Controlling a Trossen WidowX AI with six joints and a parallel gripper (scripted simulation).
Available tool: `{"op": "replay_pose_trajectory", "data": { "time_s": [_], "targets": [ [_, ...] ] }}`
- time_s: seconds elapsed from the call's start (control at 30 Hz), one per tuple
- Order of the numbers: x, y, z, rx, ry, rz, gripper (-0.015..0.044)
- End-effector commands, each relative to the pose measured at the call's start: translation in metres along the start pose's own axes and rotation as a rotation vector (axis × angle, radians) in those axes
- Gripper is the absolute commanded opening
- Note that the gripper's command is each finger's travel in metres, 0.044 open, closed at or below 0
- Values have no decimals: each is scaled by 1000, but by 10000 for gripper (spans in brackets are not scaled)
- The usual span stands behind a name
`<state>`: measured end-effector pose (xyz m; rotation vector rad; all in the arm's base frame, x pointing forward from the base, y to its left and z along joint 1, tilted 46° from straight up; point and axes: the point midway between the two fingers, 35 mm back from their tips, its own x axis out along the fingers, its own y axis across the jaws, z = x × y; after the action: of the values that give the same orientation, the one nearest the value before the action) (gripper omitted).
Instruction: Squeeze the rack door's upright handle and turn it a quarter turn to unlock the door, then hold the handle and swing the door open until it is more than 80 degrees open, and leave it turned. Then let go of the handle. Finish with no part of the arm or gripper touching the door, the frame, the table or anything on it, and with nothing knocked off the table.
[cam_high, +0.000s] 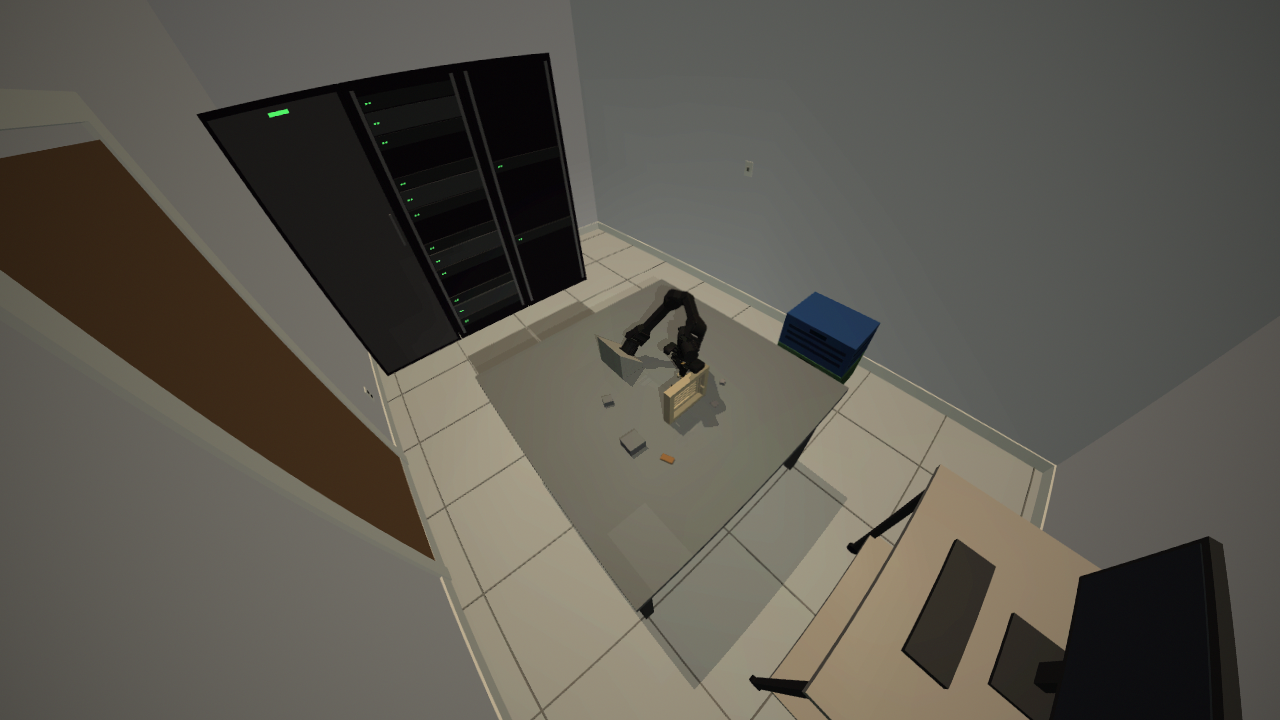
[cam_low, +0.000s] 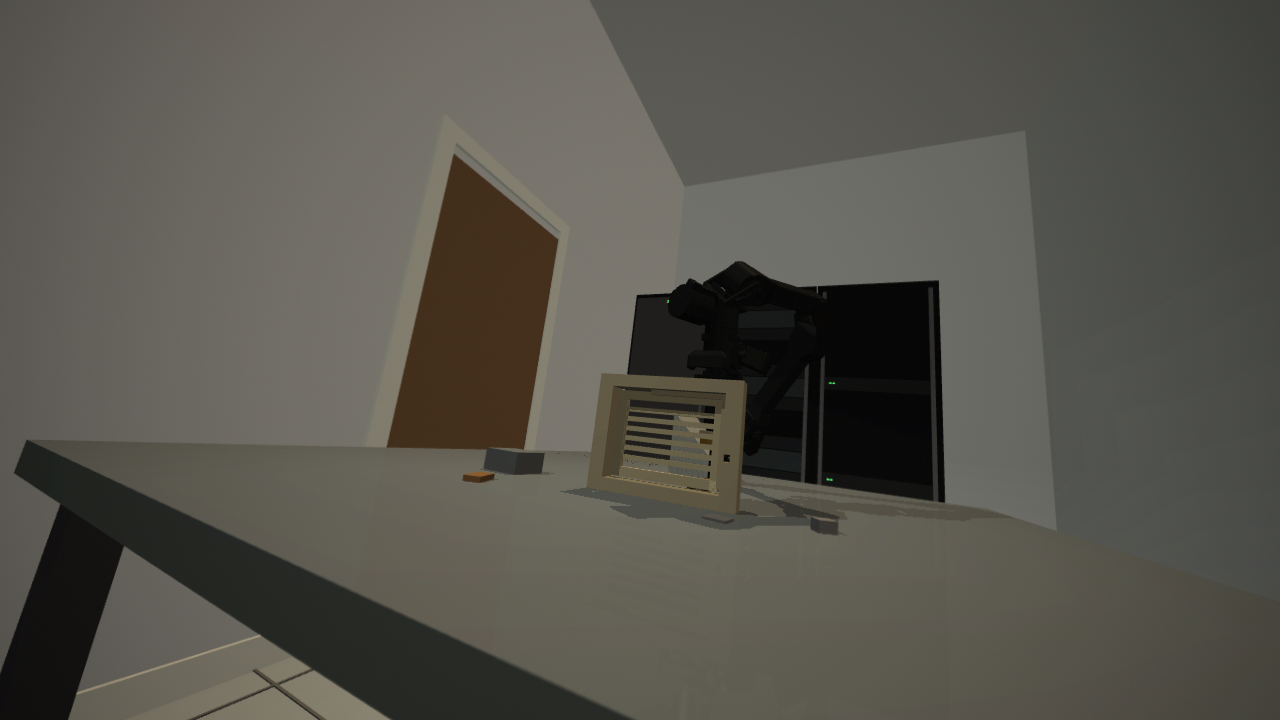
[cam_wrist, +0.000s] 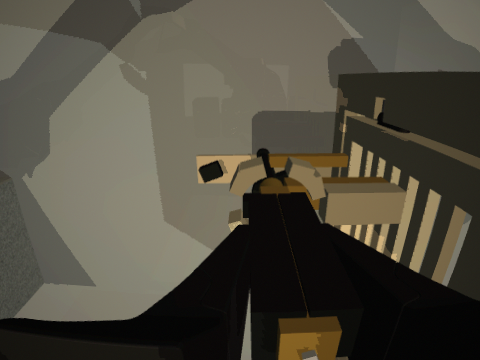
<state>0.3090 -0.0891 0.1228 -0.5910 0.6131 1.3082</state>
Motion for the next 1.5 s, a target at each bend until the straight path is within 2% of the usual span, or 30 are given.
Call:
{"op": "replay_pose_trajectory", "data": {
  "time_s": [0.0,0.13,0.67,1.0,1.1,1.47],
  "targets": [
    [1,0,0,-223,-2,1,23],
    [1,0,0,-345,-2,1,23],
    [1,0,0,-345,-2,1,23],
    [1,0,0,-345,-2,1,285],
    [1,0,0,-312,-2,1,294],
    [1,0,0,224,-1,2,294]
  ]
}}
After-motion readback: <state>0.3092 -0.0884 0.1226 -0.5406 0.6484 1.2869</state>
